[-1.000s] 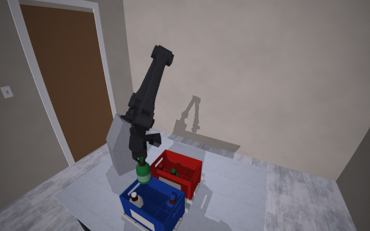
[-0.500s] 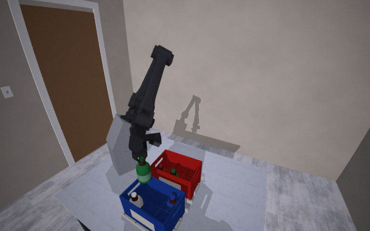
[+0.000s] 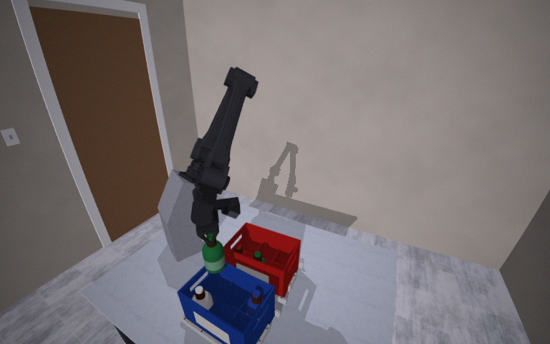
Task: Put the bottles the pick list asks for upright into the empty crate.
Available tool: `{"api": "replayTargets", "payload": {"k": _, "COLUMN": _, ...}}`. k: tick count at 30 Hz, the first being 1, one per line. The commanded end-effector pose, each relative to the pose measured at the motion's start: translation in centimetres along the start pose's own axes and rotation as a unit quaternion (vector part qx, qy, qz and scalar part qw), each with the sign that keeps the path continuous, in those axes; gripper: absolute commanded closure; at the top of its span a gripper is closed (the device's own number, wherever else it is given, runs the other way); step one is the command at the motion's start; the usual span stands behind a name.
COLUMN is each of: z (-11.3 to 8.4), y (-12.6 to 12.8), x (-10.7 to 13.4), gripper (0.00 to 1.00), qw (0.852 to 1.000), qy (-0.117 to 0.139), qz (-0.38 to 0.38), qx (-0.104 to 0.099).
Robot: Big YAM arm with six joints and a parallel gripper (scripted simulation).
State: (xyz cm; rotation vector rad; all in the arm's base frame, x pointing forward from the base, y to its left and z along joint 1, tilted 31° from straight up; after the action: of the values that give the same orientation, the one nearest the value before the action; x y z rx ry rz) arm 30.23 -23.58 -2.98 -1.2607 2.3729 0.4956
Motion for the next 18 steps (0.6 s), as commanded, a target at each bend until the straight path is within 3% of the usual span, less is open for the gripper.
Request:
{"api": "replayTargets", "payload": {"k": 1, "z": -4.09, "y": -2.67, "x": 0.38, "gripper": 1.0, "qw": 0.999, "qy": 0.009, "qz": -0.013, "qx": 0.047}}
{"api": "replayTargets", "payload": {"k": 18, "z": -4.3, "y": -2.83, "x": 0.43, "gripper": 1.0, "qw": 0.999, "qy": 0.009, "qz": -0.013, "qx": 0.047}}
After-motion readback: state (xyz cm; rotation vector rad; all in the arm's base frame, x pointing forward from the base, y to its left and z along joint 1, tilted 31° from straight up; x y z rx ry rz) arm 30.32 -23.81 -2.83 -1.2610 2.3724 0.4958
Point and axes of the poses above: the point where the finger pads meet when closed, its own z axis out along the fingers, its own y axis across the jaws, x = y × z, the point moved 6 cm from there along -z, back along the fingers, and after that the axes turned 13 degrees about -z, right-handed, at the moved point
